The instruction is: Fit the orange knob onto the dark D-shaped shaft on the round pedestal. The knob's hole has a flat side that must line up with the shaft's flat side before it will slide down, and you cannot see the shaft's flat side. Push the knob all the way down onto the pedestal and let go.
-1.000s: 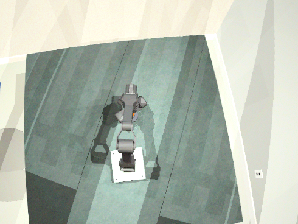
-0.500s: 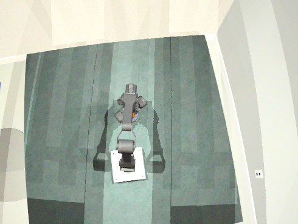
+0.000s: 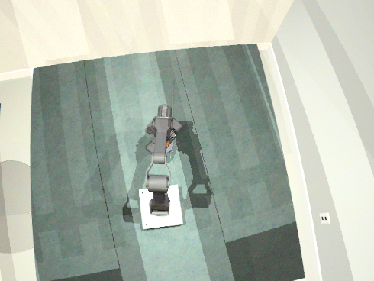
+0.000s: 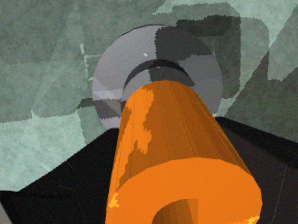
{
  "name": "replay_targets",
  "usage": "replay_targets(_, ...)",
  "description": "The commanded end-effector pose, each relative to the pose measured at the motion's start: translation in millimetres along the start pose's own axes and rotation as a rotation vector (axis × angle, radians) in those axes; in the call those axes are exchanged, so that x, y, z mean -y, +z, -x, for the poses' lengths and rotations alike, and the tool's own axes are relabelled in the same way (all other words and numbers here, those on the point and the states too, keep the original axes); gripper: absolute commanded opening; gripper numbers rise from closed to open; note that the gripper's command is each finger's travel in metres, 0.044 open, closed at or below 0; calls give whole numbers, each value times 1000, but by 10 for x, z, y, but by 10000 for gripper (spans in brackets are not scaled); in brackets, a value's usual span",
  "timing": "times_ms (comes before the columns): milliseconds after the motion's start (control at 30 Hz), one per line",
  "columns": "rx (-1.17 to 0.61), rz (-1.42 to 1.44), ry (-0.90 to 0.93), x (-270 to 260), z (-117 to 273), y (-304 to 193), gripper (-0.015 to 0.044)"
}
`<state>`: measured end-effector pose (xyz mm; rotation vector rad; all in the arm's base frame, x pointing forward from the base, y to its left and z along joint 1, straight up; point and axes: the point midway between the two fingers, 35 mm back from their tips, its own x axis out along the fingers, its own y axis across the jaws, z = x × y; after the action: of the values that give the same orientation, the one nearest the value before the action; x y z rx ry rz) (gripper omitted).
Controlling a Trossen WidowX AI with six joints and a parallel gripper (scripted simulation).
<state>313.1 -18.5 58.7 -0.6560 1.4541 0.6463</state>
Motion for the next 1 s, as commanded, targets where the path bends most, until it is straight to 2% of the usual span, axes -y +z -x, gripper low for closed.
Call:
replay_targets(0, 0, 10, -1, 5, -12, 2, 0)
replay_targets(667, 0, 10, -1, -7, 39, 11, 0)
replay_targets(967, 0, 220, -1, 1, 8, -2, 0)
